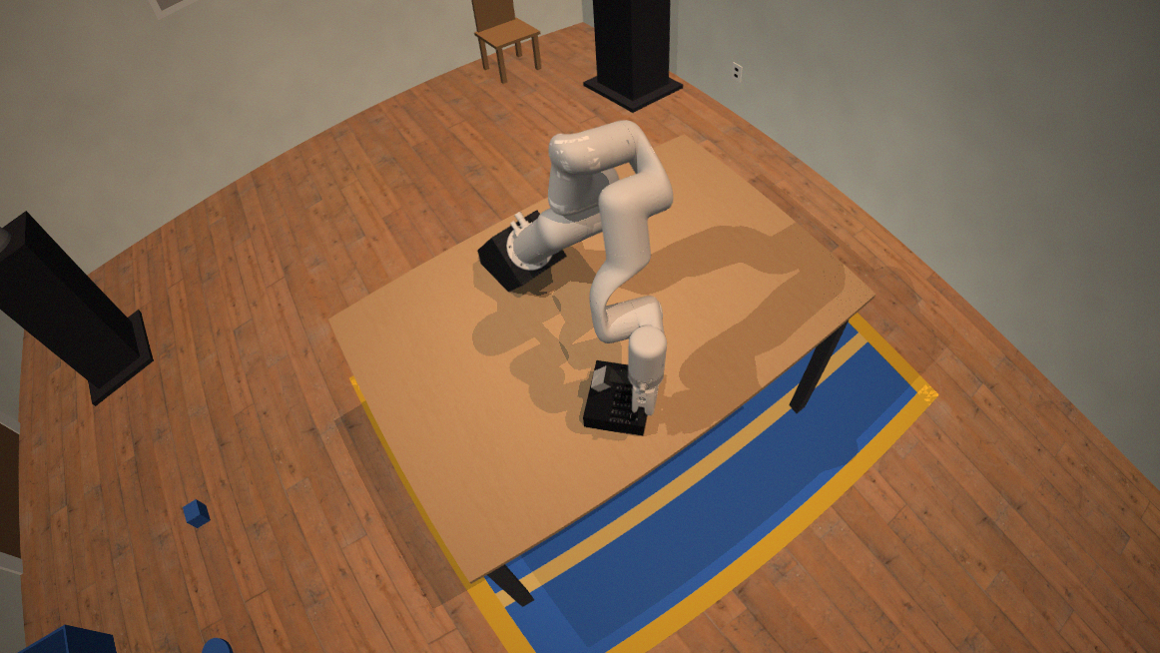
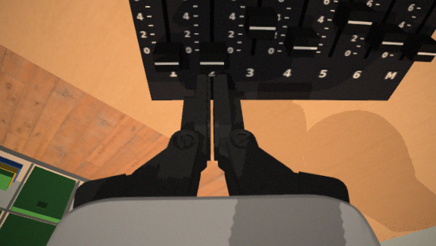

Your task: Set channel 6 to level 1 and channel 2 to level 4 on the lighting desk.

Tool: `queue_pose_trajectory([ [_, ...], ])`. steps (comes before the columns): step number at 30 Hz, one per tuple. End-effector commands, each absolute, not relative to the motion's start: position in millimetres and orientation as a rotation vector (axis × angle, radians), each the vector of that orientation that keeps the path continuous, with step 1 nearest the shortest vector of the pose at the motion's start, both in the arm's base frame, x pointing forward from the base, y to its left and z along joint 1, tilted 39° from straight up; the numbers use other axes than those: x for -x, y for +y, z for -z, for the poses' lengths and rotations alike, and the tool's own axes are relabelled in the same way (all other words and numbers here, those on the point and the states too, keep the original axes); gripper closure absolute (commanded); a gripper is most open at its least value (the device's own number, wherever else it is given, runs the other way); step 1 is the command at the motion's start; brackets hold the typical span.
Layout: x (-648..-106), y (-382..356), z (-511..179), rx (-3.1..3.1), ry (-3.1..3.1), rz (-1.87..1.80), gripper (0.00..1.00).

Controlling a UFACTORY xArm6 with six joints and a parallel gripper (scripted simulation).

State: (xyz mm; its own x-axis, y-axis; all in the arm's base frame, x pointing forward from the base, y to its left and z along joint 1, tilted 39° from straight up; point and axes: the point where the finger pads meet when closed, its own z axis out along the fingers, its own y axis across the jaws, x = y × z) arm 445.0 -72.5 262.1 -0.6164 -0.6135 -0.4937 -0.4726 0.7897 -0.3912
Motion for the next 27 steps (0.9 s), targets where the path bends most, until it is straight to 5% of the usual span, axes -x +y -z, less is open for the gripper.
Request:
queue_pose_trajectory([
  [1, -444.7, -73.4, -263.0, 0.801, 2.348, 0.296, 1.0],
  [27, -436.7, -81.4, -256.5, 0.801, 2.348, 0.296, 1.0],
])
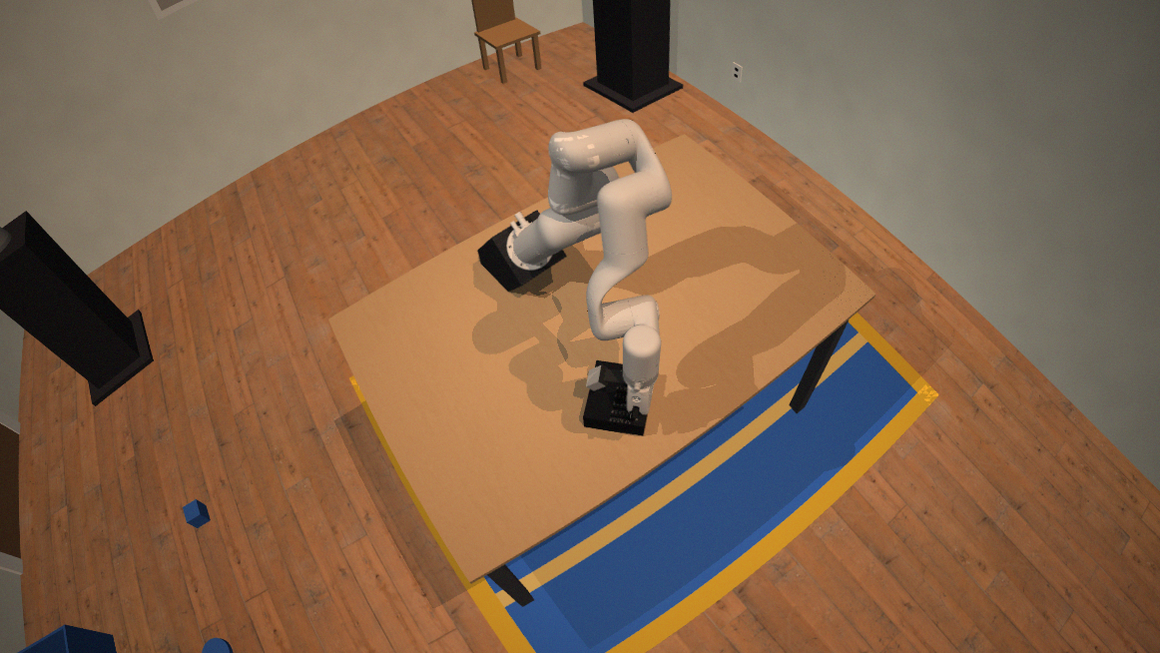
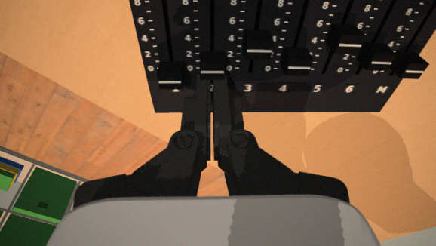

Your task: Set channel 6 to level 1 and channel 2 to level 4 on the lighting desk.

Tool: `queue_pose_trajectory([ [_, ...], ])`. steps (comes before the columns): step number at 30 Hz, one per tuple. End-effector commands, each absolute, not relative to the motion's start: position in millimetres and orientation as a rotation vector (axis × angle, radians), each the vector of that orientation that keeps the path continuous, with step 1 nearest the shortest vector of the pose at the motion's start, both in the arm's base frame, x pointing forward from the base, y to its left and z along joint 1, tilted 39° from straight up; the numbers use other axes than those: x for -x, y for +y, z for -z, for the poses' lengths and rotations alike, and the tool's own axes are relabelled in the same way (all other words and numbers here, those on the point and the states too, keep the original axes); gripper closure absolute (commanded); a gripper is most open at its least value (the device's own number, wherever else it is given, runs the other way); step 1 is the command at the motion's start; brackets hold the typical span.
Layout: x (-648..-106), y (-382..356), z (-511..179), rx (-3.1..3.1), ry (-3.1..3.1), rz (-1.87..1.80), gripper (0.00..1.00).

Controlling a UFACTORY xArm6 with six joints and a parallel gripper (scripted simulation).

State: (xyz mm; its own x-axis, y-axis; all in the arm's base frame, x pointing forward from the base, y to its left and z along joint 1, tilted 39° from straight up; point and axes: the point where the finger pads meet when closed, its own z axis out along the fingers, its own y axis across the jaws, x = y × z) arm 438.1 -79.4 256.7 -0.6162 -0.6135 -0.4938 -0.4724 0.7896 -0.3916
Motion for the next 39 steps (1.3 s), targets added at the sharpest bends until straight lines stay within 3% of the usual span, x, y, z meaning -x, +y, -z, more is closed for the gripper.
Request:
queue_pose_trajectory([
  [1, -436.7, -81.4, -256.5, 0.801, 2.348, 0.296, 1.0],
  [39, -431.3, -86.8, -252.2, 0.801, 2.347, 0.296, 1.0],
])
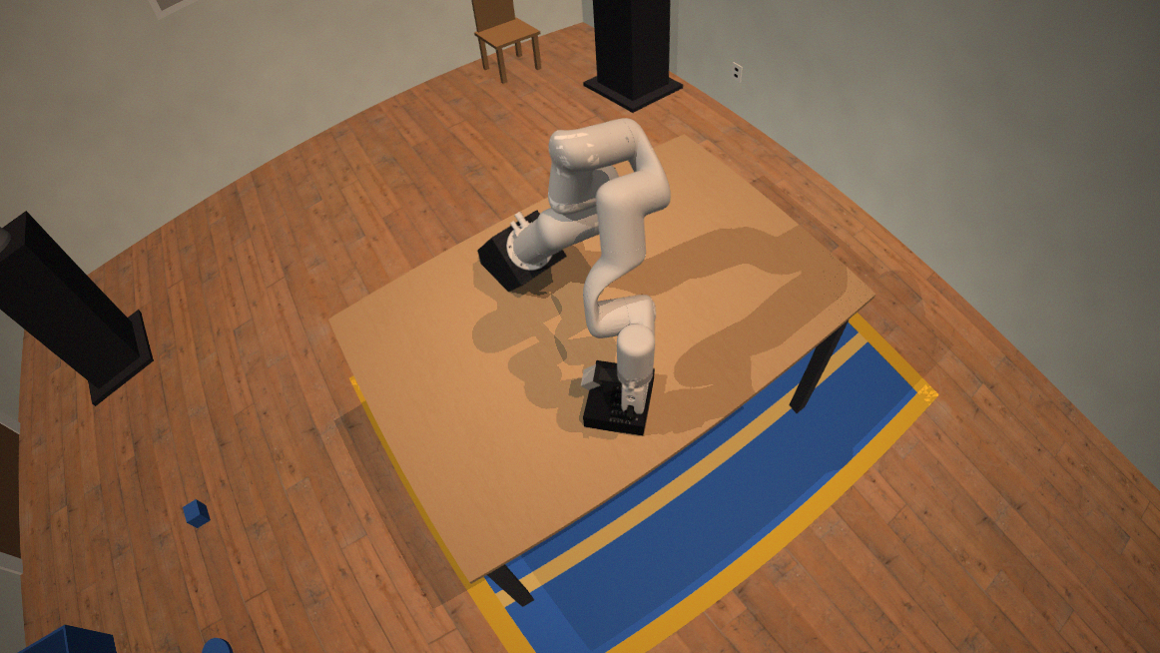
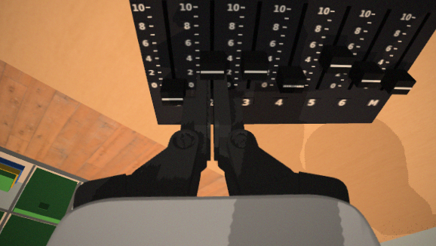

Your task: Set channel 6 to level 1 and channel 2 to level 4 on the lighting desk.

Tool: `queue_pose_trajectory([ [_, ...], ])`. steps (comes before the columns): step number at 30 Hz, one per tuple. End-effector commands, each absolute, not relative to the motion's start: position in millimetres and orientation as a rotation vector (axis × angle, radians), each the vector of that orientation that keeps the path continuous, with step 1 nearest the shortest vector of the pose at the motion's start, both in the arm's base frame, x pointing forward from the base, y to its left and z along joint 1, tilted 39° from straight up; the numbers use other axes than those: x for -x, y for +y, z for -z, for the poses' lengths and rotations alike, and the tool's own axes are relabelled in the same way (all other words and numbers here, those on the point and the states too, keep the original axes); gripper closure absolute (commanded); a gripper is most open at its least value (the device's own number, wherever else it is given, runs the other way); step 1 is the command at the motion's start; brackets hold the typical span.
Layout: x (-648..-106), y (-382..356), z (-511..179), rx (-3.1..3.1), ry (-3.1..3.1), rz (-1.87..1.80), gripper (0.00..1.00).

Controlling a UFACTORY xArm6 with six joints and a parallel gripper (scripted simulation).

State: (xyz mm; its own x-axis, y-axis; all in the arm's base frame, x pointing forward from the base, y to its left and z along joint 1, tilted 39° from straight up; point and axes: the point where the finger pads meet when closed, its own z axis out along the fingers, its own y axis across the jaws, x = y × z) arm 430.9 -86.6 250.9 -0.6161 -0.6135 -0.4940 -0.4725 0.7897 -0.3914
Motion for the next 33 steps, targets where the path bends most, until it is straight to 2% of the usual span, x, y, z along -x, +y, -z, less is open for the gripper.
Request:
queue_pose_trajectory([
  [1, -431.3, -86.8, -252.2, 0.801, 2.347, 0.296, 1.0],
  [33, -435.0, -83.1, -255.2, 0.801, 2.347, 0.297, 1.0],
])
